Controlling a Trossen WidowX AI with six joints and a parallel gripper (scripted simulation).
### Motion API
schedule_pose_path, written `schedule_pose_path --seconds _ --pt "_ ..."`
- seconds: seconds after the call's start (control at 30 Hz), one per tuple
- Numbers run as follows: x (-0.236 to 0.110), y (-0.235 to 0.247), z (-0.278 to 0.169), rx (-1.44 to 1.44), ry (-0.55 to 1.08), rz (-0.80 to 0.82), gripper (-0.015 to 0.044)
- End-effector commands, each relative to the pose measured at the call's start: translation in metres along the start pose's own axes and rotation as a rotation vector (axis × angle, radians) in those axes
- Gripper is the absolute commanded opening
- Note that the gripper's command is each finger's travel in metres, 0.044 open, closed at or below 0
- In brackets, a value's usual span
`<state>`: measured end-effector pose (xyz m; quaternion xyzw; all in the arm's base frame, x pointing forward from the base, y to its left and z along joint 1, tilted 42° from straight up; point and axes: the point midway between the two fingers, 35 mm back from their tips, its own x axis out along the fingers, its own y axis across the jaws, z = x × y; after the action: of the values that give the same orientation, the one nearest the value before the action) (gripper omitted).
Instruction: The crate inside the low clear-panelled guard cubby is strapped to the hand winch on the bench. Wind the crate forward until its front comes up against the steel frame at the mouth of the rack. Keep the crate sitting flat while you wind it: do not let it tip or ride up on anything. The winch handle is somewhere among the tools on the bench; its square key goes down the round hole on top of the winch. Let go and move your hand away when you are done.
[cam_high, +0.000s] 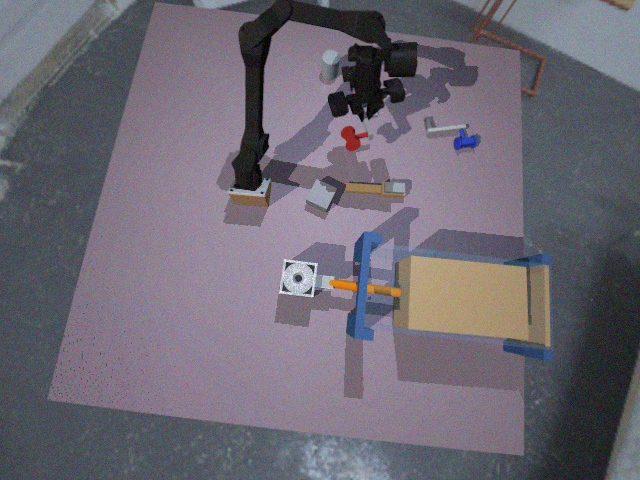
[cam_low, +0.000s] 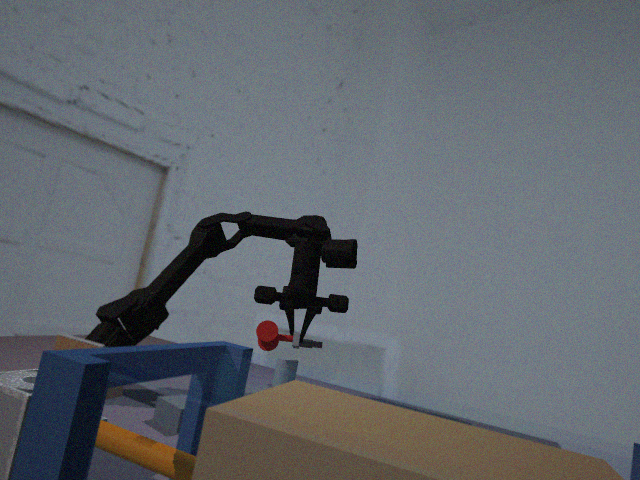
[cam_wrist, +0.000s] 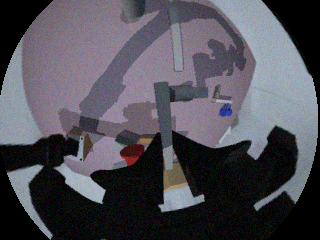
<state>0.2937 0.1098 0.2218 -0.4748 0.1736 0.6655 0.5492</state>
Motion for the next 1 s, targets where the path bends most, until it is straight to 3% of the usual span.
schedule_pose_path --seconds 0.0,0.97 --pt "-0.001 0.0 -0.016 0.161 0.021 -0.004 0.0" --pt "-0.001 0.01 -0.08 0.935 0.074 -0.024 0.0"
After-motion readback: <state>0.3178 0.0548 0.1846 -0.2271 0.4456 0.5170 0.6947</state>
